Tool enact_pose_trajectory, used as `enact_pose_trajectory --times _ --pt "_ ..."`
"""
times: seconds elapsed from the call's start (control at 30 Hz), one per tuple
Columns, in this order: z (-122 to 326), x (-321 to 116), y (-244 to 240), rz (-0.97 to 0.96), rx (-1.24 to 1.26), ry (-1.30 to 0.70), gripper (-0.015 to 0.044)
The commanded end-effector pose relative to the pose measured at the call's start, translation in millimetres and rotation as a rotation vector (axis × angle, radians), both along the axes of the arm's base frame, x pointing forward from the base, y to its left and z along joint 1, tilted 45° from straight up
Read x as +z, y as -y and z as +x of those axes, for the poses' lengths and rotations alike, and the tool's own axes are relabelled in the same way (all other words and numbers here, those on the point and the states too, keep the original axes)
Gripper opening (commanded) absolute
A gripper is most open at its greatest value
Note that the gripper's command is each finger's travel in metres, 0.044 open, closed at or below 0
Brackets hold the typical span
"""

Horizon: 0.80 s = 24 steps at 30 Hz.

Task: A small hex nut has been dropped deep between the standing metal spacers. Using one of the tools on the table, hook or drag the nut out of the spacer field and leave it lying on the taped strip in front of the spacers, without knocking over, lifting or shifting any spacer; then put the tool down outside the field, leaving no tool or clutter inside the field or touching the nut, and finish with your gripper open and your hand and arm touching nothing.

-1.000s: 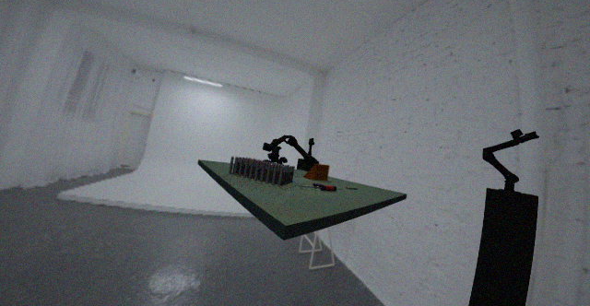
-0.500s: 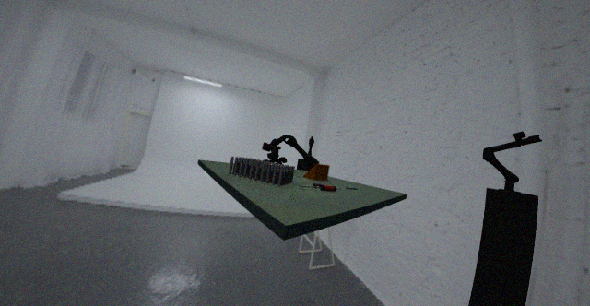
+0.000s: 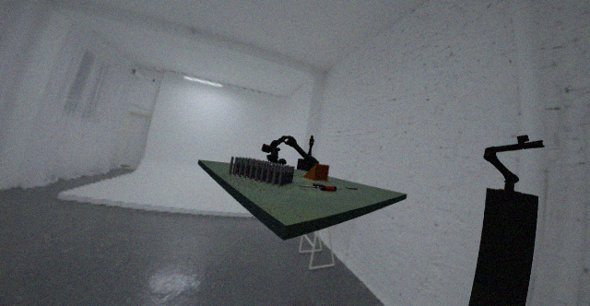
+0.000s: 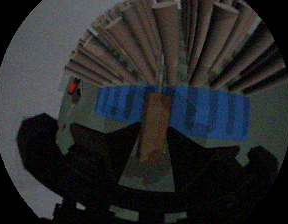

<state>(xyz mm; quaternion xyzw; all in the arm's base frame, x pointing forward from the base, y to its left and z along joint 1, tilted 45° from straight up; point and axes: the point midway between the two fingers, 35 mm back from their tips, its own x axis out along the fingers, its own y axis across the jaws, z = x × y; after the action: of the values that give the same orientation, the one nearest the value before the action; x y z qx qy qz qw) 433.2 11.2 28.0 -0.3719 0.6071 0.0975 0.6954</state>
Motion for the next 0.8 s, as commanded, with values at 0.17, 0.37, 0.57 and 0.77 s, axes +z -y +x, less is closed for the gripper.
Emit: enact_pose_trajectory --times 0.17,0.37,0.57,0.77 --pt "-1.1 -4.5 2.4 0.001 0.009 -0.005 0.0000" --pt "-3.7 -3.5 3.8 0.001 0.009 -0.005 0.0000" --pt "-6.5 -2.5 5.3 0.001 0.009 -0.005 0.0000" --pt "-9.3 -1.5 6.9 0.001 0.008 -0.005 0.0000"
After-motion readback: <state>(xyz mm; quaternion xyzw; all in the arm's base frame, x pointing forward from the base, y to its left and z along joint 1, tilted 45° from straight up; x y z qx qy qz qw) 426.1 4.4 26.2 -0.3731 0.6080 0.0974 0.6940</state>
